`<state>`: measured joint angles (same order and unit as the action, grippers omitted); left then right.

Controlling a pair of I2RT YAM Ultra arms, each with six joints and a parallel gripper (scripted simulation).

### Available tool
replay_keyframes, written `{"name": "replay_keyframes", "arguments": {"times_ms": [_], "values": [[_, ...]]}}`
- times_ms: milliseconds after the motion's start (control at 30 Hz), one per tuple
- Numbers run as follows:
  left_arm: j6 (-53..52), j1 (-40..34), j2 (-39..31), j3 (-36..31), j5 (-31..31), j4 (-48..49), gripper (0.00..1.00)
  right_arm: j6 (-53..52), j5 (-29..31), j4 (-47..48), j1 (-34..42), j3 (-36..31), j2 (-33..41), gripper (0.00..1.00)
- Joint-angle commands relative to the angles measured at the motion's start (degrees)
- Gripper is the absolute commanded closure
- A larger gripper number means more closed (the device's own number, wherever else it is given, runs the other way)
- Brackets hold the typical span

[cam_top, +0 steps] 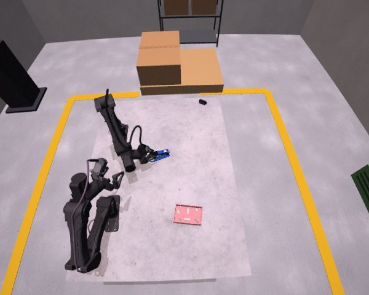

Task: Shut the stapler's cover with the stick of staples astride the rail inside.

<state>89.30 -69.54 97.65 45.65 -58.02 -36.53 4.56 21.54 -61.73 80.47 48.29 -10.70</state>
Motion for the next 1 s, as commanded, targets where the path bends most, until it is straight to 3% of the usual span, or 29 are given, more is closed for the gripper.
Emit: {"name": "replay_keyframes", "arguments": {"times_ms": [0, 67, 100, 133, 400, 467, 500, 533, 733, 800, 967], "values": [[3.4, -2.2, 0.3, 1.9, -1.1, -4.8, 0.49, -0.6, 0.6, 0.2, 0.7, 0.0, 0.4, 0.00], [4.7, -2.8, 0.3, 2.4, -0.6, -6.4, 0.49, -0.6, 0.6, 0.2, 0.7, 0.0, 0.4, 0.00], [5.4, -3.2, 0.4, 2.7, -0.5, -7.3, 0.38, -0.6, 0.6, 0.2, 0.7, 0.0, 0.4, 0.00], [6.1, -3.6, 0.4, 3.0, -0.5, -8.1, 0.36, -0.6, 0.6, 0.2, 0.7, 0.0, 0.4, 0.00], [14.6, -8.9, 0.1, 6.7, 0.6, -19.1, 0.36, -0.6, 0.6, 0.2, 0.7, 0.0, 0.4, 0.00], [14.5, -9.2, 0.3, 7.6, 1.8, -19.7, 0.13, -0.6, 0.6, 0.2, 0.7, 0.0, 0.4, 0.00], [13.3, -8.7, 0.3, 7.9, 3.0, -19.8, 0.02, -0.6, 0.6, 0.2, 0.7, 0.0, 0.4, 0.00], [11.7, -8.1, -0.1, 8.1, 4.6, -19.6, 0.00, -0.6, 0.6, 0.2, 0.7, 0.0, 0.4, 0.00], [-3.5, -1.3, -8.5, 10.0, 19.2, -19.4, 0.00, -0.6, 0.6, 0.2, 0.7, 0.0, 0.4, 0.00], [-3.5, -1.3, -8.5, 10.0, 19.2, -19.4, 0.00, -0.6, 0.6, 0.2, 0.7, 0.0, 0.4, 0.00], [-13.5, 8.0, -12.4, 14.6, 33.4, -22.8, 0.00, -0.6, 0.6, 0.2, 0.7, 0.0, 0.4, 0.00]]}}
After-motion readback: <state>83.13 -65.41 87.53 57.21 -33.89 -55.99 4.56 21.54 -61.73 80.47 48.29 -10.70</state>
